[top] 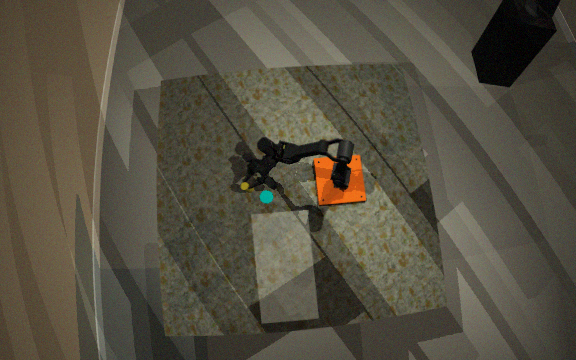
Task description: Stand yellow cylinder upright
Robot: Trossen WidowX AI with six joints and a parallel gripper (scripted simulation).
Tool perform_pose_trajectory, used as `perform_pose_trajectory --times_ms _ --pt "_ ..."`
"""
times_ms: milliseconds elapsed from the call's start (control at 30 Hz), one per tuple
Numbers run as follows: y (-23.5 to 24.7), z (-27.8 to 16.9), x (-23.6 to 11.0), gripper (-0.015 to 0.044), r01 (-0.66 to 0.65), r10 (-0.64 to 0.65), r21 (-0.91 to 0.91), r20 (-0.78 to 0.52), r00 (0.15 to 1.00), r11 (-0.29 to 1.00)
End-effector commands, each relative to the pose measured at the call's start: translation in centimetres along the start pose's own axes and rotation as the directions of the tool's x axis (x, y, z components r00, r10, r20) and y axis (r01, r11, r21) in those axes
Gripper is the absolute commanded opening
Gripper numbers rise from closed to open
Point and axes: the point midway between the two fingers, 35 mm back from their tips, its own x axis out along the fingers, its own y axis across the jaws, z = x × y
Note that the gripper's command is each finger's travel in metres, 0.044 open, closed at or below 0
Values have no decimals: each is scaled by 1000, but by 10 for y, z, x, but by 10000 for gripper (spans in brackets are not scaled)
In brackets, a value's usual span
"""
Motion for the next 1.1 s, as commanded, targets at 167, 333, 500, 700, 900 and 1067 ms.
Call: perform_pose_trajectory --times_ms 167,333,500,700,900,1067 --pt "5 -2 -7 105 -20 20 -8 47 999 1000" --pt "7 -2 -11 105 -28 29 -15 69 997 999" --pt "9 -2 -14 105 -36 38 -24 90 995 999" --pt "13 -3 -19 105 -46 50 -35 115 992 998" --pt "16 -4 -24 105 -56 62 -47 138 988 997" --pt "20 -5 -28 105 -65 73 -58 156 985 996"
